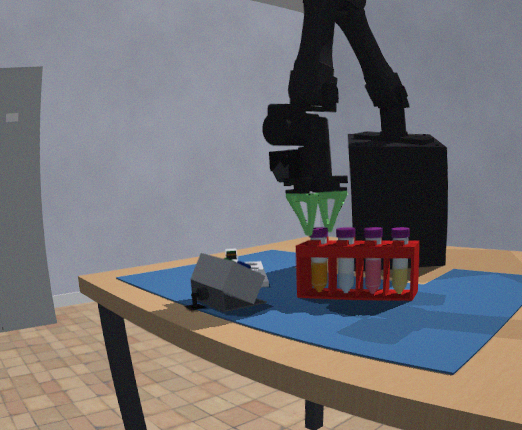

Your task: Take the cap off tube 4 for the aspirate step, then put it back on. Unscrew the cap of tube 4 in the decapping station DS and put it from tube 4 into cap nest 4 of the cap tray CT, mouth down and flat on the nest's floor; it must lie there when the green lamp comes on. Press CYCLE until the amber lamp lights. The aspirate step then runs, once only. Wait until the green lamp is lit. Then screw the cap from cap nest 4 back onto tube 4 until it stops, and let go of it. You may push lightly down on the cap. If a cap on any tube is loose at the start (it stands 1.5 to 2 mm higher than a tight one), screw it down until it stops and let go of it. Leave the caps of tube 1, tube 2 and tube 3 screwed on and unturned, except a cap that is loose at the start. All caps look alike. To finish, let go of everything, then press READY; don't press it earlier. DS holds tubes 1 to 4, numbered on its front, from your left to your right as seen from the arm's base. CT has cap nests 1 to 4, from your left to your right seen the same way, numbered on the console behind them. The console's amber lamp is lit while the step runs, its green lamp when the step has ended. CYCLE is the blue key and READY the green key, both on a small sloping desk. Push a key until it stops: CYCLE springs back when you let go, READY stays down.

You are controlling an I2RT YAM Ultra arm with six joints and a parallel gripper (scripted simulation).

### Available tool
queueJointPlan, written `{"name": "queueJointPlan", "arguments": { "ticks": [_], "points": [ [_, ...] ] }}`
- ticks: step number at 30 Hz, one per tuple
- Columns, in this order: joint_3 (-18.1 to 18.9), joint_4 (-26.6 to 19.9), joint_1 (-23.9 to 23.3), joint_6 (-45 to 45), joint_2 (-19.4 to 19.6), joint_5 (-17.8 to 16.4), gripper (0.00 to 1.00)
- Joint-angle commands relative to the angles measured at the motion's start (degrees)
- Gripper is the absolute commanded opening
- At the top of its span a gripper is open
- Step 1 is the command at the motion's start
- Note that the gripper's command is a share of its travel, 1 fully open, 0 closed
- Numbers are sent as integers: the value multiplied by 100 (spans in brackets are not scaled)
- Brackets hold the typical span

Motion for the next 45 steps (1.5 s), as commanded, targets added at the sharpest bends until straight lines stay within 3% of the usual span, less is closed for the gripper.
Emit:
{"name": "queueJointPlan", "arguments": {
  "ticks": [1,8,9,23,29,31,45],
  "points": [
    [41,16,2,7,-2,33,49],
    [58,55,6,11,54,33,49],
    [58,55,6,11,54,33,0],
    [58,56,6,11,55,33,0],
    [59,53,7,-1706,51,34,0],
    [59,53,7,-1706,51,34,0],
    [57,46,6,-5718,43,33,0]
  ]
}}
